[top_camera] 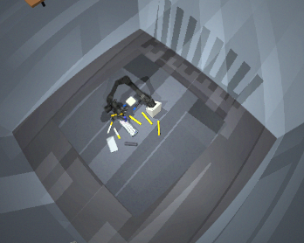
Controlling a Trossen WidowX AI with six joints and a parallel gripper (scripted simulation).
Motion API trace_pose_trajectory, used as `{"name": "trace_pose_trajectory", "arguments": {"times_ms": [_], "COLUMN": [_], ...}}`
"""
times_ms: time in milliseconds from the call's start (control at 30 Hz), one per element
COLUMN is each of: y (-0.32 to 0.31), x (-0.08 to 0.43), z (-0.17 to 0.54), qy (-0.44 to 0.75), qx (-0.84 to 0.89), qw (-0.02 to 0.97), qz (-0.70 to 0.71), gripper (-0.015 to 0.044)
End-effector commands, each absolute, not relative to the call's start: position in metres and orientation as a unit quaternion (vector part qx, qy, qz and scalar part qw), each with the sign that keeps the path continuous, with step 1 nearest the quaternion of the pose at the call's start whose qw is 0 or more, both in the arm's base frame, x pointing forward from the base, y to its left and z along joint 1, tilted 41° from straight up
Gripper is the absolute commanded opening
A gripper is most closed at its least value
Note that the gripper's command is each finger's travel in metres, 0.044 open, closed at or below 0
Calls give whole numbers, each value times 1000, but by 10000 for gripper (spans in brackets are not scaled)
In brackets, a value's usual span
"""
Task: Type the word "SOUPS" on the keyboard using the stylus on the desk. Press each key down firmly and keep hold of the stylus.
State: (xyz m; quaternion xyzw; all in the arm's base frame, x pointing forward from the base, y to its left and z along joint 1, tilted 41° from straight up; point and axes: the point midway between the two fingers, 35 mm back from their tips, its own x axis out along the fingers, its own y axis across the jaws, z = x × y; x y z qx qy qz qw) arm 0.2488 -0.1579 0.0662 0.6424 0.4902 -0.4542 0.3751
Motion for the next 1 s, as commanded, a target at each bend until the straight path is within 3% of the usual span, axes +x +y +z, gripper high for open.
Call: {"name": "trace_pose_trajectory", "arguments": {"times_ms": [0,967], "y": [-159,-164], "x": [248,247], "z": [63,58], "qy": [492,492], "qx": [641,640], "qw": [375,375], "qz": [-455,-455], "gripper": [81,81]}}
